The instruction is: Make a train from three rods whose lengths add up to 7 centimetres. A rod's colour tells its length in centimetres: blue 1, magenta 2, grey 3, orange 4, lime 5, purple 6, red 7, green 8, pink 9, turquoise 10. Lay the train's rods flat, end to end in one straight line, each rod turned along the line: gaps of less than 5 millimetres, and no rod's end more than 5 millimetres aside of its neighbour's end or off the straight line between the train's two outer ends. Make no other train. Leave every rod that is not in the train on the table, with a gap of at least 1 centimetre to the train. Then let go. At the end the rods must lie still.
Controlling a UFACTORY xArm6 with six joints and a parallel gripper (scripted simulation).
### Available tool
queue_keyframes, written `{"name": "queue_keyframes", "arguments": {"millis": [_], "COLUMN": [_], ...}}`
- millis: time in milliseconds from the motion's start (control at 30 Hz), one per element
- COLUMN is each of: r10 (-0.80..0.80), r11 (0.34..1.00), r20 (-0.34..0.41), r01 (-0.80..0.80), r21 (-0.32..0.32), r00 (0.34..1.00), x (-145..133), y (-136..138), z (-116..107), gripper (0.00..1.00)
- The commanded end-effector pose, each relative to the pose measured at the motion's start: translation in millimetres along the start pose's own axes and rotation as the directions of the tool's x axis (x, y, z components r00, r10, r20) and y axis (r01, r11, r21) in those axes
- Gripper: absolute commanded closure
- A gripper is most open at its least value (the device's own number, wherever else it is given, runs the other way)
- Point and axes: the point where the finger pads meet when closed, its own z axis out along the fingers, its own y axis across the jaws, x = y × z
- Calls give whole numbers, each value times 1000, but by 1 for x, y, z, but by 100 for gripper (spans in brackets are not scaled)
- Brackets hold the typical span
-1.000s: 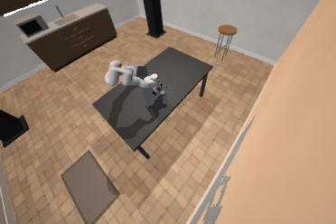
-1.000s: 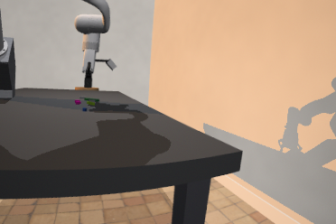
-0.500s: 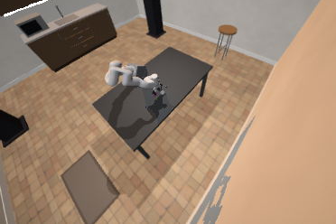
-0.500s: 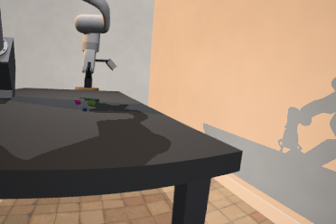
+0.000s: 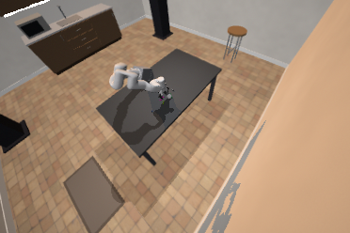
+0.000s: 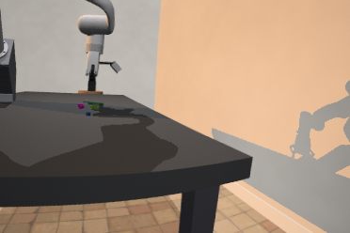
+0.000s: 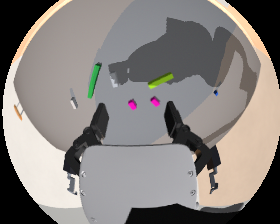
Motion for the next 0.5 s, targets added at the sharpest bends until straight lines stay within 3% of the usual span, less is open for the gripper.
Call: {"name": "queue_keyframes", "arguments": {"millis": [0, 467], "r10": [1, -8], "r11": [1000, 1000], "r20": [-3, -2], "r01": [-1, 8], "r21": [1, 1], "r00": [1000, 1000], "x": [1, 1], "y": [0, 0], "z": [-1, -1], "gripper": [0, 0]}}
